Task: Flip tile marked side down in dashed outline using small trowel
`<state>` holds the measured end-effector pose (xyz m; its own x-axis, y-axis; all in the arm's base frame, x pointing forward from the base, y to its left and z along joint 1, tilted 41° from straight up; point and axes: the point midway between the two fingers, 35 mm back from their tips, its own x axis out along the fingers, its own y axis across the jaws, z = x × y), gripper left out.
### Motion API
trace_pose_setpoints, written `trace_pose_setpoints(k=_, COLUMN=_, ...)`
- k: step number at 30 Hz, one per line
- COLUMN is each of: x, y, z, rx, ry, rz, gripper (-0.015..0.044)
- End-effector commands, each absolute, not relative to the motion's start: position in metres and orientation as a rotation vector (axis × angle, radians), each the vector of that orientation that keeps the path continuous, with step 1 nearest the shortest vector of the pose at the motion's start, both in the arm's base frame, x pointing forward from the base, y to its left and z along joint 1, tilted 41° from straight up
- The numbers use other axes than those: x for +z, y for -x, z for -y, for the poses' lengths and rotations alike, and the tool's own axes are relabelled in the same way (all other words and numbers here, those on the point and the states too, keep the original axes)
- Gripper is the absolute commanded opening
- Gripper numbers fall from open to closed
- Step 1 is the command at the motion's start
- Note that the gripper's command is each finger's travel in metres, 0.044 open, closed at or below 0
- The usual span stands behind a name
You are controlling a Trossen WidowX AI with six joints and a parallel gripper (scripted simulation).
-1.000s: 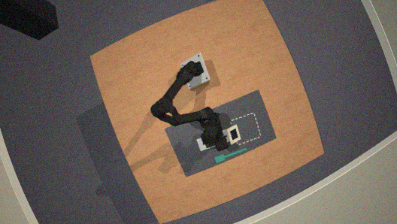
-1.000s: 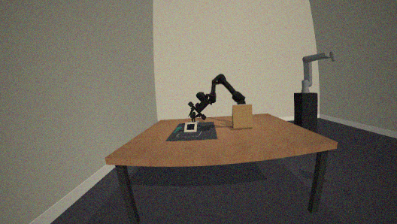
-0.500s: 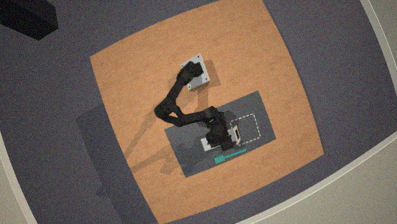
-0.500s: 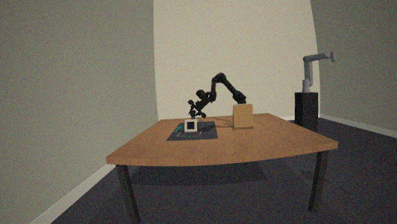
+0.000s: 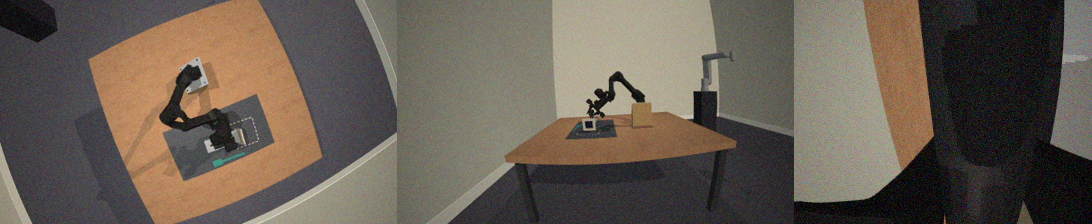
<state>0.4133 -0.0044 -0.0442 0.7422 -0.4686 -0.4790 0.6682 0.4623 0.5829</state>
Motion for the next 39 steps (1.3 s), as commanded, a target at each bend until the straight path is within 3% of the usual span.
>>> trace_pose_setpoints(k=1, x=-0.044, y=-0.417, z=0.000, rx=-0.700, ry=-0.841, rz=-0.255, gripper=0.0000)
trace_pose_setpoints(k=18, x=0.017, y=-0.413, z=0.026, rx=-0.700, ry=-0.839, rz=-0.254, gripper=0.0000)
trace_pose_setpoints(k=39, x=0.018, y=-0.413, z=0.026, rx=-0.700, ry=-0.839, rz=-0.254, gripper=0.0000)
